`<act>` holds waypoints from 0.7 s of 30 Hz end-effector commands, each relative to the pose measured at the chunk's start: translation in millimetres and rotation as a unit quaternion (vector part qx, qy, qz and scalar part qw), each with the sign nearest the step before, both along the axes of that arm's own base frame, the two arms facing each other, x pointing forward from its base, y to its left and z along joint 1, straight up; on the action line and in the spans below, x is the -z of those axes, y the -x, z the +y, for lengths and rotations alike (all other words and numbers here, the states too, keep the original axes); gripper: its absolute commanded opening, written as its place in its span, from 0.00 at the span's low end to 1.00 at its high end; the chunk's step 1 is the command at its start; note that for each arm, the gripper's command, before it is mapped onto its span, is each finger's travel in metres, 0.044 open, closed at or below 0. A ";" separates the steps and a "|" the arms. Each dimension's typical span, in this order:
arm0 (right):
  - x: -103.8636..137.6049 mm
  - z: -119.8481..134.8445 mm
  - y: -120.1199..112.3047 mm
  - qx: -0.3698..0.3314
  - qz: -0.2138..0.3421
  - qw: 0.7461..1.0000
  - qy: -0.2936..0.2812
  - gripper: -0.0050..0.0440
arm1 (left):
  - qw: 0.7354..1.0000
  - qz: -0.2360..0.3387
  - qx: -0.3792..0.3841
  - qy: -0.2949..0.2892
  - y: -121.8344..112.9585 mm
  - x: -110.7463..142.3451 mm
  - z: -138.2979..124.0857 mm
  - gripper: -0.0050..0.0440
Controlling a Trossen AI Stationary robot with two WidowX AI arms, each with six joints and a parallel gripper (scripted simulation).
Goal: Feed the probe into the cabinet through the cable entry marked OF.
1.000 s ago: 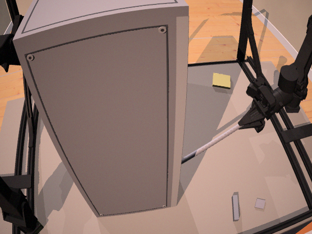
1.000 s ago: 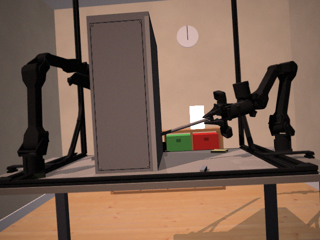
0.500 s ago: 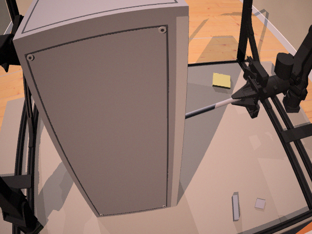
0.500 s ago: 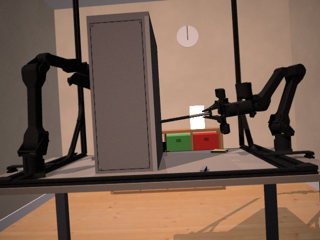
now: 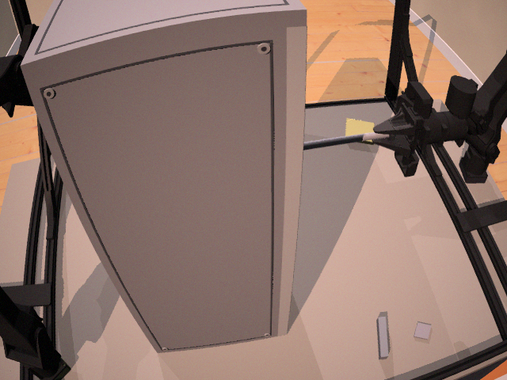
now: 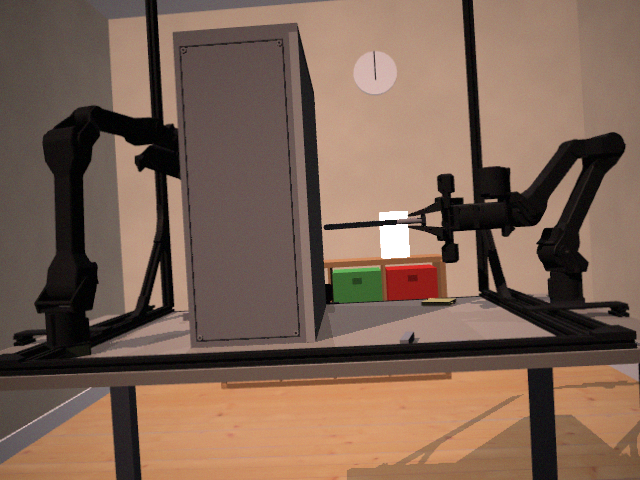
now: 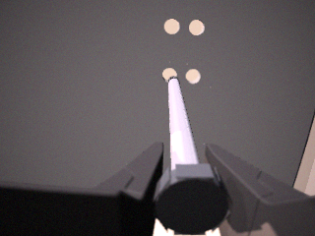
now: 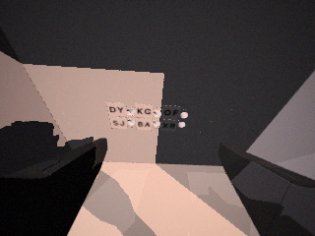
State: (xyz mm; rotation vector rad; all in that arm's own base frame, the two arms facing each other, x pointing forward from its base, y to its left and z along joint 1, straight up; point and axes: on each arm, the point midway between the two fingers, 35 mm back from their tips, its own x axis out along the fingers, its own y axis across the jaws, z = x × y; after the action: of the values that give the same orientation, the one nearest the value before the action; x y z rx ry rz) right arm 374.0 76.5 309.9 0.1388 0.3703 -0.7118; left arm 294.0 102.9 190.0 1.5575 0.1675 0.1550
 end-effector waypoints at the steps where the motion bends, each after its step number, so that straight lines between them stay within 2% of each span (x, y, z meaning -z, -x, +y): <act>1: -1.0 -0.6 0.6 0.002 -0.001 1.000 0.001 1.00 | 1.000 -0.004 0.001 -0.004 -1.1 -2.5 -0.9 0.10; 21: -1.0 -0.6 0.6 0.002 -0.001 1.000 0.001 1.00 | 1.000 -0.004 0.001 -0.004 -2.7 -4.8 -0.8 0.10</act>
State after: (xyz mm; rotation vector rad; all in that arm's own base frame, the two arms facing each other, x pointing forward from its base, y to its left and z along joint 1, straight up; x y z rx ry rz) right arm 374.0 76.5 310.0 0.1389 0.3702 -0.7118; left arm 296.3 101.7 192.3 1.5599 0.1633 0.1537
